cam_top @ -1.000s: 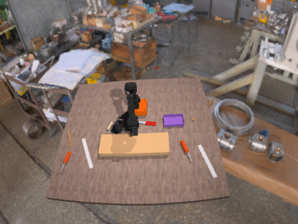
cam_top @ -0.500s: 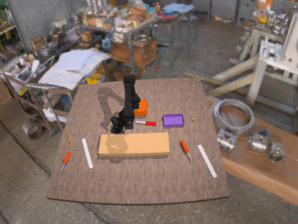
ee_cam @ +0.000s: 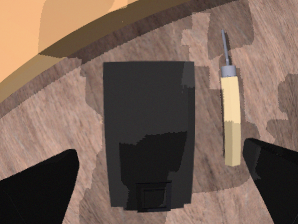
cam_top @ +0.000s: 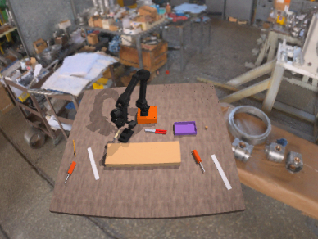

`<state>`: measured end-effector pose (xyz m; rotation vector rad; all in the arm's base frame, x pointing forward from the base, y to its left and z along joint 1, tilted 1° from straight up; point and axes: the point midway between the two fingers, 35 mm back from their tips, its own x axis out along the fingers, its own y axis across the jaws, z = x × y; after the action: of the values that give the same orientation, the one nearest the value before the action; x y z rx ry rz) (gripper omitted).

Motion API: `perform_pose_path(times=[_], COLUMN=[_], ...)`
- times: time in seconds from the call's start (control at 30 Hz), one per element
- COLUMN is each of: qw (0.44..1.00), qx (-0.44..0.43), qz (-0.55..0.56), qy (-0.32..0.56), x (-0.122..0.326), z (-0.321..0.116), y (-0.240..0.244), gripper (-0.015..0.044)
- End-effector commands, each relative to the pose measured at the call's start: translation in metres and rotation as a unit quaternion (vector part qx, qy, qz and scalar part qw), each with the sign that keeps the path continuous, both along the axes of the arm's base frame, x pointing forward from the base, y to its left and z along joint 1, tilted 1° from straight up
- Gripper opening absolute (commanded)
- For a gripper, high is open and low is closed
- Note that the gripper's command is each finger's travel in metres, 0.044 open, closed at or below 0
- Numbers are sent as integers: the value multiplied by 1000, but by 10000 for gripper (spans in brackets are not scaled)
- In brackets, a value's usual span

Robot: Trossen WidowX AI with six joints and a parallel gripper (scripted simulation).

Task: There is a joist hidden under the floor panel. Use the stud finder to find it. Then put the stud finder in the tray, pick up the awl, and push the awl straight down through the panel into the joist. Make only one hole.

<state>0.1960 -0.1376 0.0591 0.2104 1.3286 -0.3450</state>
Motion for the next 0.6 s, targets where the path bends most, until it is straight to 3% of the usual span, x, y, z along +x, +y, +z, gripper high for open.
perform_pose_path(times=[0.0, 0.57], qw=[999, 999], qx=[14, 14], qz=[-20, -20], qy=[-35, -35], x=[3, 5], z=[1, -14], y=[0, 0], gripper=[440, 440])
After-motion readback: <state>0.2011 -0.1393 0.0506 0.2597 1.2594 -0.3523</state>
